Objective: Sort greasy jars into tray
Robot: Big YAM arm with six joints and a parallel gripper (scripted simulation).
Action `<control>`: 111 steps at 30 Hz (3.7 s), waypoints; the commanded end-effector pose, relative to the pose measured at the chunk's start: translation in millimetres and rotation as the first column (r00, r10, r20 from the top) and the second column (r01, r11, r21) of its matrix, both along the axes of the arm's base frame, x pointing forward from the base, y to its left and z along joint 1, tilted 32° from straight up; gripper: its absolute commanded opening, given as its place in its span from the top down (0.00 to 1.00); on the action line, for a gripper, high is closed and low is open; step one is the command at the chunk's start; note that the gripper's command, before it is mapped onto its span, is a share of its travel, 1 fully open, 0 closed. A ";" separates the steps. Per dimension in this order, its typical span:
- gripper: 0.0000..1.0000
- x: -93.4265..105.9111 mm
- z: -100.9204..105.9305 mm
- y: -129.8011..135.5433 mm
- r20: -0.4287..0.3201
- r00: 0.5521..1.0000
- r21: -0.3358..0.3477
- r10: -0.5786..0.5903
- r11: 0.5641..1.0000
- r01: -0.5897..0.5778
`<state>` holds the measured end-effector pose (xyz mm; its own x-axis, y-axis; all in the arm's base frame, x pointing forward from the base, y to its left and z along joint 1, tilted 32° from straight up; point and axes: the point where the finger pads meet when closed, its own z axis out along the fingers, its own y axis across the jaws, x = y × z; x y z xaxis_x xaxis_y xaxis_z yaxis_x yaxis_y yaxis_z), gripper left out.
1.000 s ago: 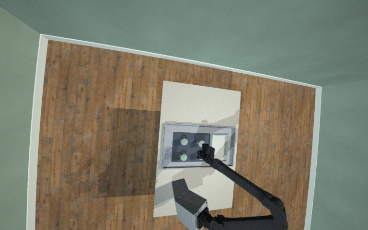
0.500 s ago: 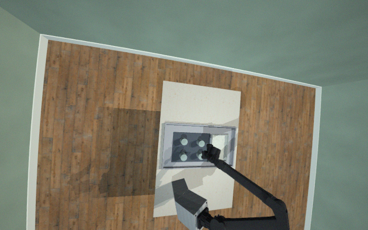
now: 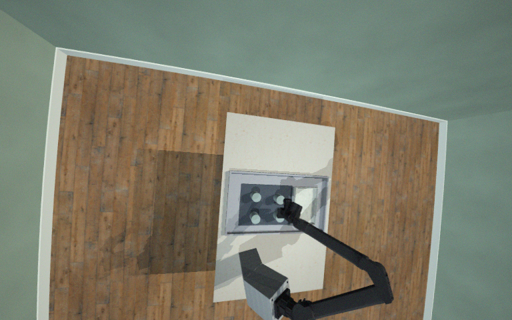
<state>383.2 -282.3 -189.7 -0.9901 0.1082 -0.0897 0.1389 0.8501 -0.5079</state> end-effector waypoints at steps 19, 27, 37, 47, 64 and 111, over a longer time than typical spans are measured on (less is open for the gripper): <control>1.00 9.1 8.0 -9.4 0.026 1.000 -0.014 0.011 1.000 -0.011; 1.00 8.1 7.9 -9.3 0.026 1.000 -0.014 0.011 1.000 -0.011; 1.00 7.0 7.8 -9.2 0.026 1.000 -0.014 0.011 1.000 -0.011; 1.00 5.7 7.6 -9.1 0.026 1.000 -0.014 0.011 1.000 -0.011; 1.00 3.7 7.4 -8.9 0.026 1.000 -0.014 0.011 1.000 -0.011; 1.00 -1.7 6.7 -8.3 0.026 1.000 -0.014 0.011 1.000 -0.011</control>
<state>382.2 -284.2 -189.7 -0.9906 0.0949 -0.0985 0.1322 0.8492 -0.5112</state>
